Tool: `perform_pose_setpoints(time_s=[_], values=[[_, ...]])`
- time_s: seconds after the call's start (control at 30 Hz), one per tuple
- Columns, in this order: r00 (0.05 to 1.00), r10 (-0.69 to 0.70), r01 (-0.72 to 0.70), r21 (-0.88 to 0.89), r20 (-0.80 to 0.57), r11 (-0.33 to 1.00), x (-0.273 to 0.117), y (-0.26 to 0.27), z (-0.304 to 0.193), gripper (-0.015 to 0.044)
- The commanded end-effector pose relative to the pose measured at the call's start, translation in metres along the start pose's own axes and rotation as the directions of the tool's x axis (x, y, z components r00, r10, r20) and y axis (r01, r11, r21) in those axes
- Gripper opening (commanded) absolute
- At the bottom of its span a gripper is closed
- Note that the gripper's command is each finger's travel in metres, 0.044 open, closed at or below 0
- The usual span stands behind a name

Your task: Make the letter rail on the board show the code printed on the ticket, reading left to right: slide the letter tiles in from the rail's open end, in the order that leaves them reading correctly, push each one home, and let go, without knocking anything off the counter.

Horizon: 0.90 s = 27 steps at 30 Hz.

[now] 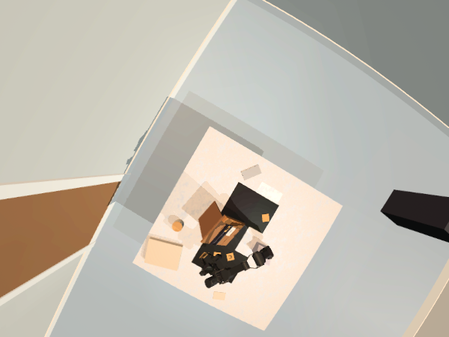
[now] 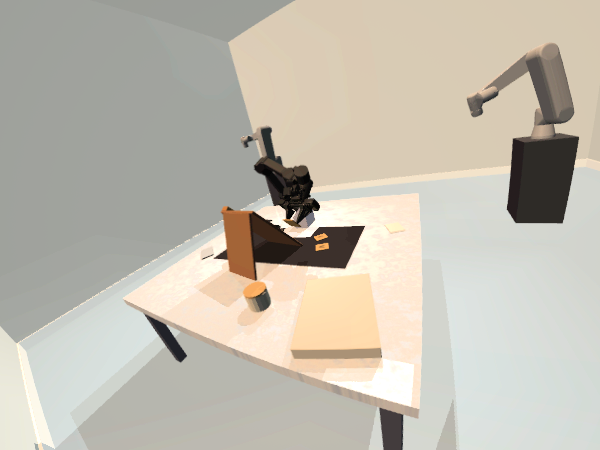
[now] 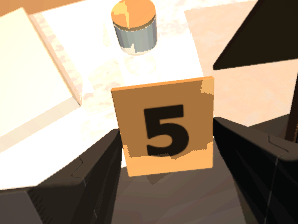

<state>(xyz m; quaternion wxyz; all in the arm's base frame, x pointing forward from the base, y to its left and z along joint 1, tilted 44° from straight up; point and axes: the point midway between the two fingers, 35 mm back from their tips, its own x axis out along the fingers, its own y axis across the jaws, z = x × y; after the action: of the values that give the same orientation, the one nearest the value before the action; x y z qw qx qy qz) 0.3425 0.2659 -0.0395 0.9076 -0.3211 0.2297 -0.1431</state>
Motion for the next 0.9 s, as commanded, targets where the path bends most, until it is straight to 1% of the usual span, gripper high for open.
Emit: perform_pose_setpoints(time_s=[0.0,0.87], values=[[1.0,0.001,-0.001,-0.012,0.0,1.0,0.0092,0.0002,-0.0031,0.0],[1.0,0.001,-0.001,-0.012,0.0,1.0,0.0084,-0.0082,-0.0012,0.0]])
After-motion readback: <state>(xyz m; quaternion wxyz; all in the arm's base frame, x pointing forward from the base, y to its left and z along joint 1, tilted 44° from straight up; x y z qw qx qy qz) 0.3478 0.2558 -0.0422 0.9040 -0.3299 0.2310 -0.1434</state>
